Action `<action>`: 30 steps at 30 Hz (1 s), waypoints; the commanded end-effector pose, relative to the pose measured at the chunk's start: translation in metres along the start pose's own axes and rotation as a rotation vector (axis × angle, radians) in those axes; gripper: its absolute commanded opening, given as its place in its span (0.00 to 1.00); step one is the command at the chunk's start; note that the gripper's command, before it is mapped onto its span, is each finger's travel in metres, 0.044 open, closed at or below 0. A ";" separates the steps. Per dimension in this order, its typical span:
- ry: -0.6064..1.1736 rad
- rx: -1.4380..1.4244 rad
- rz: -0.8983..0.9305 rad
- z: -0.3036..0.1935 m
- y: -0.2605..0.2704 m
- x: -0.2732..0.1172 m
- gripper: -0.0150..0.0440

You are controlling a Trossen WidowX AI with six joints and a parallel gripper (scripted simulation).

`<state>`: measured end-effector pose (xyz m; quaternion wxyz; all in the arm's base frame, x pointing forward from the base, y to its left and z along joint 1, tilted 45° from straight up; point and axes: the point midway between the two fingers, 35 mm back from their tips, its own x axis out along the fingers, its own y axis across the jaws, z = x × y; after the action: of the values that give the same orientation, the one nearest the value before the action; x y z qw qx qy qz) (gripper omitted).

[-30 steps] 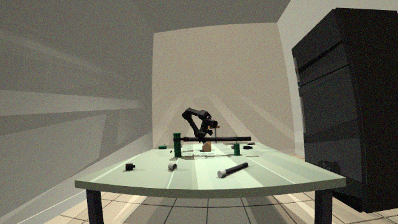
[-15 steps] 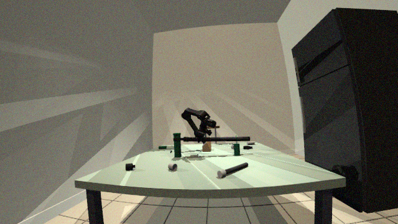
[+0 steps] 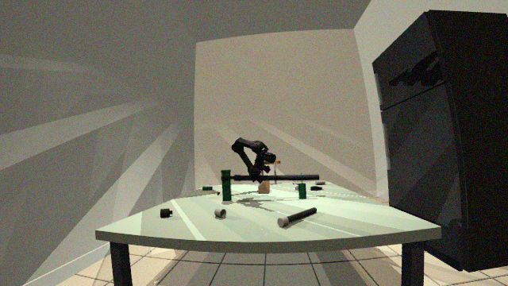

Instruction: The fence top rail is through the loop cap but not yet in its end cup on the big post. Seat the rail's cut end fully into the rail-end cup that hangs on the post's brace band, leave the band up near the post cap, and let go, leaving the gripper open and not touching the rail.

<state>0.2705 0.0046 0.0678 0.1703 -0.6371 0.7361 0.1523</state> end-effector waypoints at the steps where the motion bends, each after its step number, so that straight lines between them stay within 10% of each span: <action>1: -0.001 0.002 -0.003 0.001 0.000 -0.001 0.70; 8: -0.028 0.002 -0.030 0.011 0.009 -0.019 1.00; 30: -0.168 -0.013 -0.166 0.024 0.029 -0.082 1.00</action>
<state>0.2546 0.0902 0.0823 0.2384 -0.6831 0.6635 0.1904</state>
